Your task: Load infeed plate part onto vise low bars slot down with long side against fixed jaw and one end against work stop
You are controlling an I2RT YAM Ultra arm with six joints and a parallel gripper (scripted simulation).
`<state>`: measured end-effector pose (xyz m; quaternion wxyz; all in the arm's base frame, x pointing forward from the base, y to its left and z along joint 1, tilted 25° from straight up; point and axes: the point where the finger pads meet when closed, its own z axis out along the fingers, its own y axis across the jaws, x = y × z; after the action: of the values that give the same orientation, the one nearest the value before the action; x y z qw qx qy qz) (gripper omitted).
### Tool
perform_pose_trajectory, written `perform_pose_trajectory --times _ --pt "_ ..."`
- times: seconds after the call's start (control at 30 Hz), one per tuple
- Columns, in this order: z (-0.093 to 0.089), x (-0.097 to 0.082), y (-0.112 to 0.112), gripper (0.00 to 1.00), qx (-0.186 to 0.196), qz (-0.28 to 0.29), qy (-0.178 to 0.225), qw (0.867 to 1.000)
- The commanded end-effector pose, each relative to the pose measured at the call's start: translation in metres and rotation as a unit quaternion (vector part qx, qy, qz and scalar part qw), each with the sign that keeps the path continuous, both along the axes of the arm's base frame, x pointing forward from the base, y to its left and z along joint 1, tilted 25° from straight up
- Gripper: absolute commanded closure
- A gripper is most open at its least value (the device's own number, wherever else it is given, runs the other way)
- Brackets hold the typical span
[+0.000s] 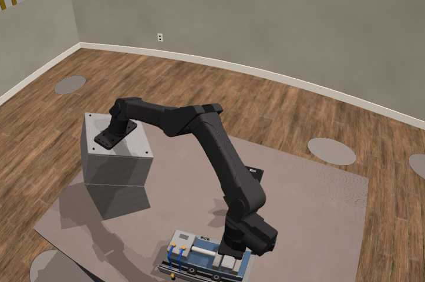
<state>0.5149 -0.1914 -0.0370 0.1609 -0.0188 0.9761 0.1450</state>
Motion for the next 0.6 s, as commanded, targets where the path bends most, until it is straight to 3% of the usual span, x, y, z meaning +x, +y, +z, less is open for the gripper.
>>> perform_pose_trajectory --times 0.0,0.17,0.3,0.37,0.57 --pt "0.004 -0.002 -0.019 1.00 0.000 -0.010 -0.007 1.000" --pt "-0.007 -0.009 -0.047 1.00 0.001 -0.012 -0.007 1.000" --pt "-0.007 -0.009 -0.047 1.00 0.001 -0.012 -0.007 1.000" --pt "-0.007 -0.004 -0.037 1.00 0.001 -0.002 -0.007 1.000" --pt "-0.007 -0.007 -0.043 1.00 0.001 -0.009 -0.007 1.000"
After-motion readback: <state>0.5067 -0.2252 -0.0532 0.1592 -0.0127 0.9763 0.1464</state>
